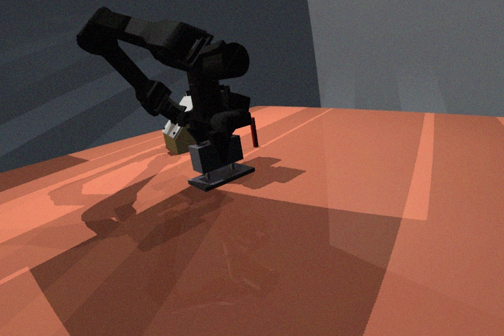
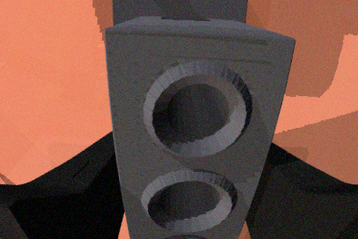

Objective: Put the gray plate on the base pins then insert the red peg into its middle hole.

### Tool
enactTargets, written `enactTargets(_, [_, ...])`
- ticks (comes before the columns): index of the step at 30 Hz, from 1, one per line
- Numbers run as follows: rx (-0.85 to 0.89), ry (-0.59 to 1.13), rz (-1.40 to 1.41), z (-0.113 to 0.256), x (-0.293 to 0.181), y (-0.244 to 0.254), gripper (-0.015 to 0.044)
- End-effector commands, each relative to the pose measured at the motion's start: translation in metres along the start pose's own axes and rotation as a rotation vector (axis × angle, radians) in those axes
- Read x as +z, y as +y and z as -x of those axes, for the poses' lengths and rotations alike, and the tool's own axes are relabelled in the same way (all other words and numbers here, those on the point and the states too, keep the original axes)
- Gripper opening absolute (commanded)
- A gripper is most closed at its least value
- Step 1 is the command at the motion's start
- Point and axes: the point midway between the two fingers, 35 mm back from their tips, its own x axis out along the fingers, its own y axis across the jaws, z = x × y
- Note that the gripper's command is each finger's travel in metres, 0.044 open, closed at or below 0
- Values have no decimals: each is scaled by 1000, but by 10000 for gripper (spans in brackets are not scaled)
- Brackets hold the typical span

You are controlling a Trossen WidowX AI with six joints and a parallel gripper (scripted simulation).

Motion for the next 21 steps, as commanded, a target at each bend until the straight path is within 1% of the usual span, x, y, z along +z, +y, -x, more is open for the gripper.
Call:
enactTargets(1, [5, 5, 11, -8, 1, 1, 0])
enactTargets(7, [5, 5, 11, -15, 1, 1, 0])
enactTargets(15, [1, 0, 1, -11, 0, 1, 0])
enactTargets(21, [1, 0, 1, -11, 0, 1, 158])
